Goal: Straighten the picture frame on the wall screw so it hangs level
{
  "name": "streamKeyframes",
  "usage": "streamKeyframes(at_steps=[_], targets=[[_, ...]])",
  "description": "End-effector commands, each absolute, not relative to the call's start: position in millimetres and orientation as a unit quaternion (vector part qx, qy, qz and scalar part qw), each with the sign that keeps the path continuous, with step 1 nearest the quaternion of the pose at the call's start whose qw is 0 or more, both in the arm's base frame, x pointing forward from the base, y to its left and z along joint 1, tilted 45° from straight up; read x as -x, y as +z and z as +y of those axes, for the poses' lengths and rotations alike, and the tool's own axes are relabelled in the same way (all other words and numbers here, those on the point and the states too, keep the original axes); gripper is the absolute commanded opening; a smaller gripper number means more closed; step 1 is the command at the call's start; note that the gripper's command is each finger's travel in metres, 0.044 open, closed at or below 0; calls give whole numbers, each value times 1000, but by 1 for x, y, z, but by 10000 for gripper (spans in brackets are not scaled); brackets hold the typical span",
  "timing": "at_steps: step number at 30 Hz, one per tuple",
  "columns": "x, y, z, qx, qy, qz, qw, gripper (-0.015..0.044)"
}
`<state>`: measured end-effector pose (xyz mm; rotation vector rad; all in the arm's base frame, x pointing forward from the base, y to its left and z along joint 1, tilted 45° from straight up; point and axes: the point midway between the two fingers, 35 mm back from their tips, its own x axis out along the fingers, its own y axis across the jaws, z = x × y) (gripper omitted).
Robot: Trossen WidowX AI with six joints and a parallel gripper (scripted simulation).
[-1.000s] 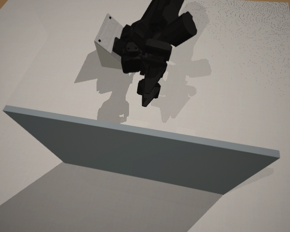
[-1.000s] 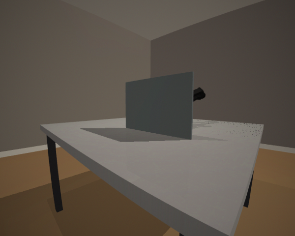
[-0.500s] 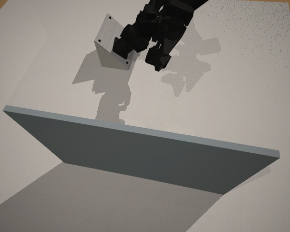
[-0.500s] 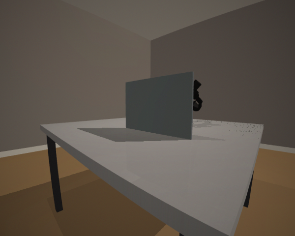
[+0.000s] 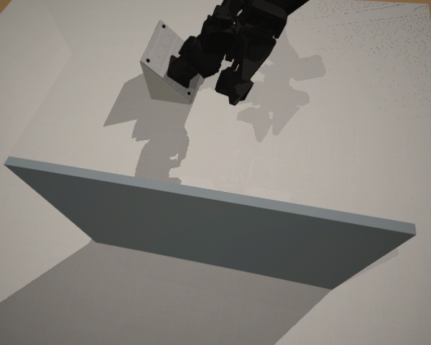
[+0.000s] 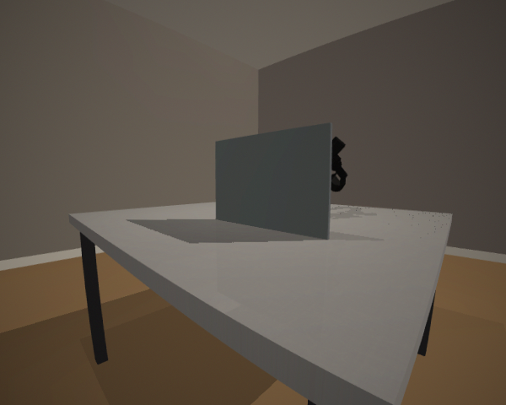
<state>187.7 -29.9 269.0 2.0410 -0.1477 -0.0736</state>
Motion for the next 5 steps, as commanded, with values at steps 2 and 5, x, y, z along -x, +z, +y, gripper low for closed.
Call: streamKeyframes(at_steps=[2, 5], targets=[[-187, 270, -29, -850, -28, -62, 522, 260], [-187, 270, -29, -850, -28, -62, 522, 260]])
